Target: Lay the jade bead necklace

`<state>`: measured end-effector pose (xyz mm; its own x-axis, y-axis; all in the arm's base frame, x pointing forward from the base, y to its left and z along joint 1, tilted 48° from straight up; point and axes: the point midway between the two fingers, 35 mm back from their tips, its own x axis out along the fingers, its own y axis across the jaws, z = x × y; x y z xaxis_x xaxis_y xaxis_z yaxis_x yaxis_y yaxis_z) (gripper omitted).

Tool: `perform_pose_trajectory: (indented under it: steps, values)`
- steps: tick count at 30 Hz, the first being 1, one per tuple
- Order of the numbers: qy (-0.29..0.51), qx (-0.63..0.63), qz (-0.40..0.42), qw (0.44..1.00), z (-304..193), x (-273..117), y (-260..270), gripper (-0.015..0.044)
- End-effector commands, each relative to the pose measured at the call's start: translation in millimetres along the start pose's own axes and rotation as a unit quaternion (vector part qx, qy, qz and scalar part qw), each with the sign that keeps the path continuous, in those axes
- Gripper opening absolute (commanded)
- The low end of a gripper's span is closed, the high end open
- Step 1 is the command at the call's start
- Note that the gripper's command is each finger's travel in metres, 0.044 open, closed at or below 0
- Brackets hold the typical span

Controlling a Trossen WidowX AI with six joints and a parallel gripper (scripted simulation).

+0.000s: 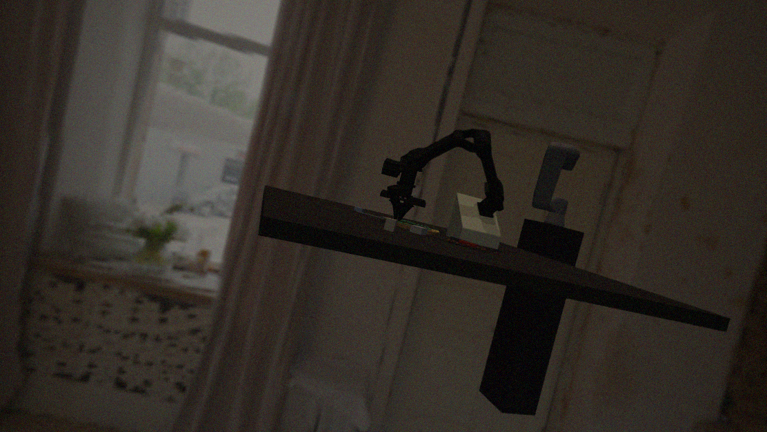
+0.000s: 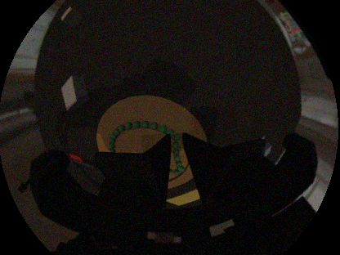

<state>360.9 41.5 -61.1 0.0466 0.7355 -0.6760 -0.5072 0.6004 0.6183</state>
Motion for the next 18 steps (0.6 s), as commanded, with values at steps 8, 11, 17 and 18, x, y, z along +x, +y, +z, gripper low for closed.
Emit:
perform_pose_trajectory:
  steps: [8, 11, 17, 18]
  values:
    - [0.000, 0.000, 0.000, 1.000, 0.0, -0.4, 0.2, 0.0341]
    - [0.001, 0.004, 0.002, 1.000, -1.3, -4.2, -0.5, 0.0420]
    - [0.001, 0.004, 0.002, 1.000, -1.2, -4.6, 0.2, 0.0440]
    - [0.001, 0.004, 0.002, 1.000, -1.2, -4.6, 0.2, 0.0440]
